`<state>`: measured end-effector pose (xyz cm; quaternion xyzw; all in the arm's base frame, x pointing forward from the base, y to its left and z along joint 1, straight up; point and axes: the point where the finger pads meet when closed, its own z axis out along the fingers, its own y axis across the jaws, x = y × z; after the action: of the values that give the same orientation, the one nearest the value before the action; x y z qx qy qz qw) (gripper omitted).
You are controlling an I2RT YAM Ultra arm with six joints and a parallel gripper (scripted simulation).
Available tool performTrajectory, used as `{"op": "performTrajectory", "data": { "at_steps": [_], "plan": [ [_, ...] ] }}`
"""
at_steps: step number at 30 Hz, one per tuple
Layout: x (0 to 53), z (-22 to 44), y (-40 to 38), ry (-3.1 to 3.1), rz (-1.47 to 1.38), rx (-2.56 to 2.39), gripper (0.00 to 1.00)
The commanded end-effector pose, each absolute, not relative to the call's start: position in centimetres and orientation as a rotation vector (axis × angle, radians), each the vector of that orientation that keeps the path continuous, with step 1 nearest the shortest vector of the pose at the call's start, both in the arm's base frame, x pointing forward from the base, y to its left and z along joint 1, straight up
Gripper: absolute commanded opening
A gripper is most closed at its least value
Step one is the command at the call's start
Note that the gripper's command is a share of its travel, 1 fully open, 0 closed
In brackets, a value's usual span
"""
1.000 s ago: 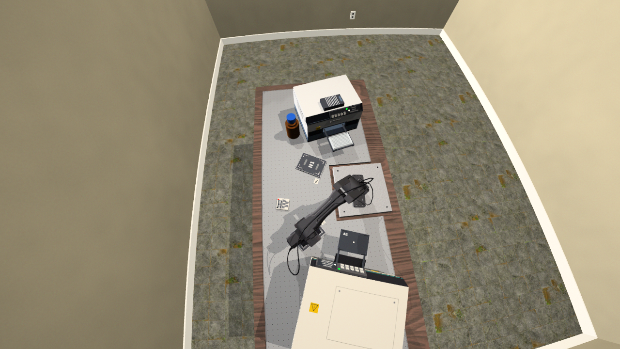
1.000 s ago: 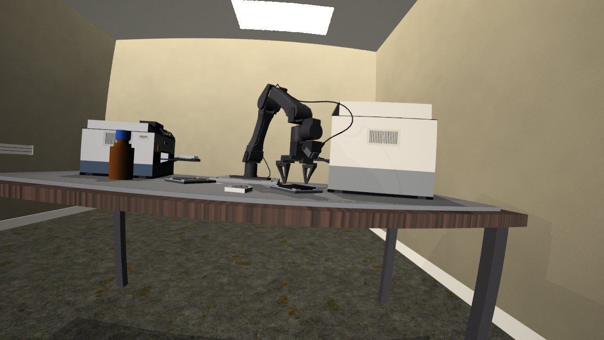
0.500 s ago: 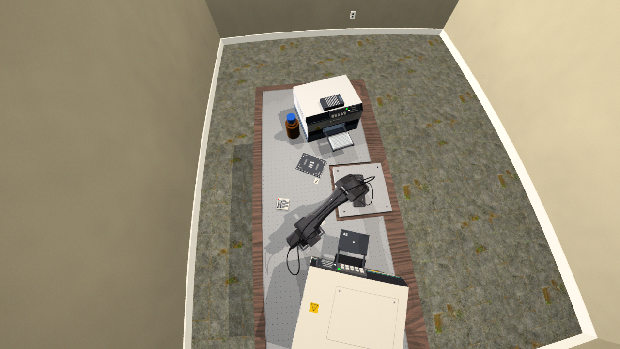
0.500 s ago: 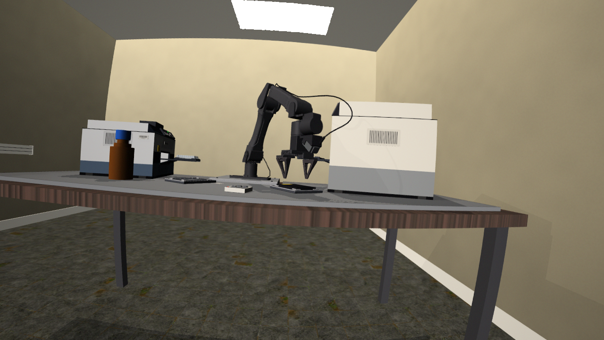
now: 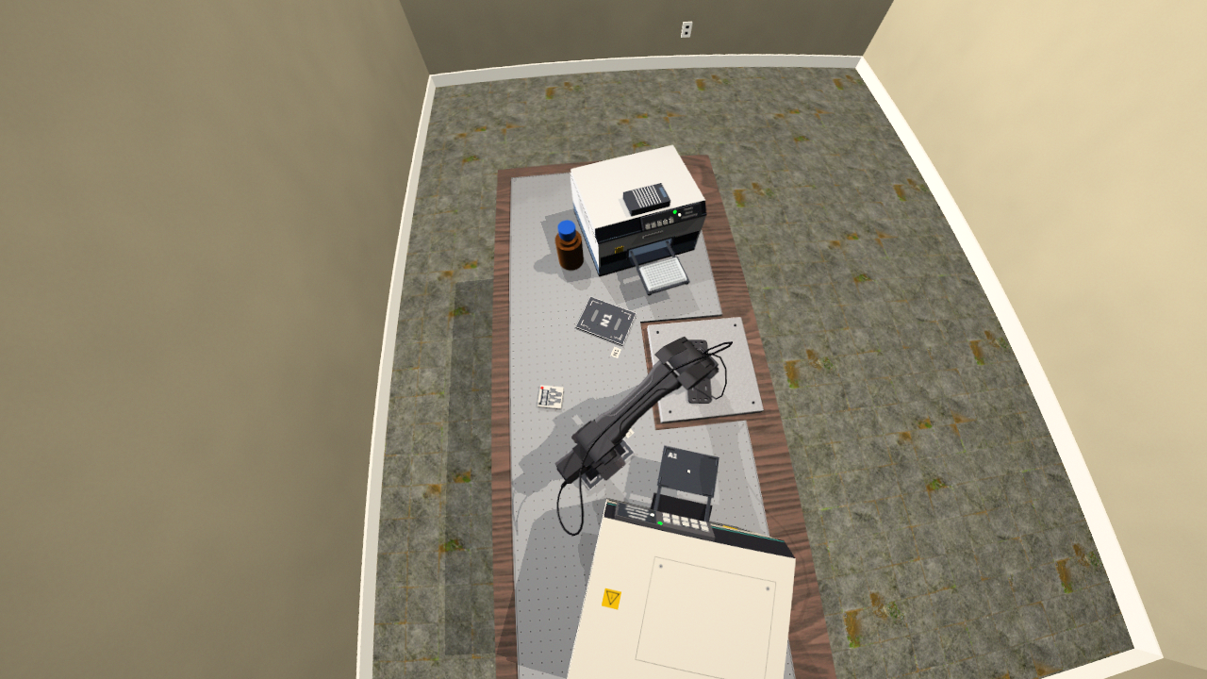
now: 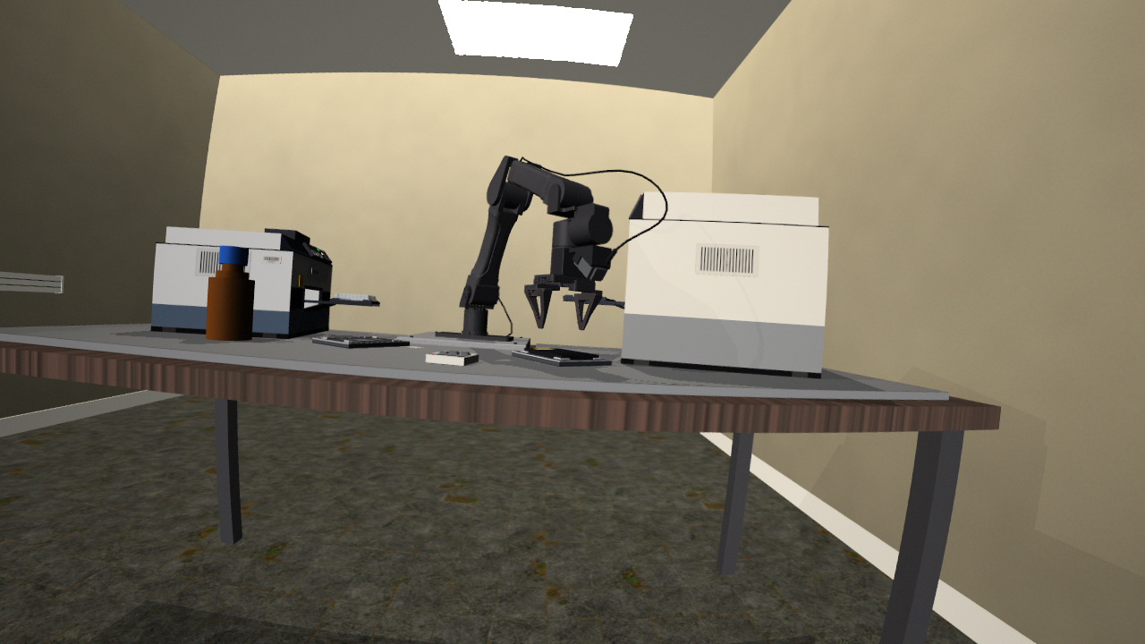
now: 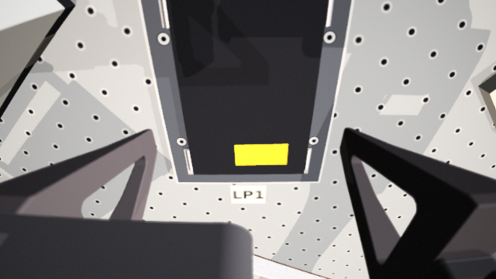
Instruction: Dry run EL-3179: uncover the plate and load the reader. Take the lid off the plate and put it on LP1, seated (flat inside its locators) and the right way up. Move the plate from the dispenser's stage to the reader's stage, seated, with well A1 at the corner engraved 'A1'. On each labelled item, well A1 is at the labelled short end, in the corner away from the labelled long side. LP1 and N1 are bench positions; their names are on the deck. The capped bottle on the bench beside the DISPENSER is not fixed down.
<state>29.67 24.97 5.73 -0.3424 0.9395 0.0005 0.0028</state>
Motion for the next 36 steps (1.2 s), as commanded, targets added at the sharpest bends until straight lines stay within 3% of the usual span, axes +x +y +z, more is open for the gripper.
{"op": "performTrajectory", "data": {
  "at_steps": [1,36],
  "plan": [
    [30.1,7.8,25.1,2.915,0.016,-1.064,1.0],
    [30.0,11.8,25.0,2.915,0.016,-1.064,1.0]
  ]
}}
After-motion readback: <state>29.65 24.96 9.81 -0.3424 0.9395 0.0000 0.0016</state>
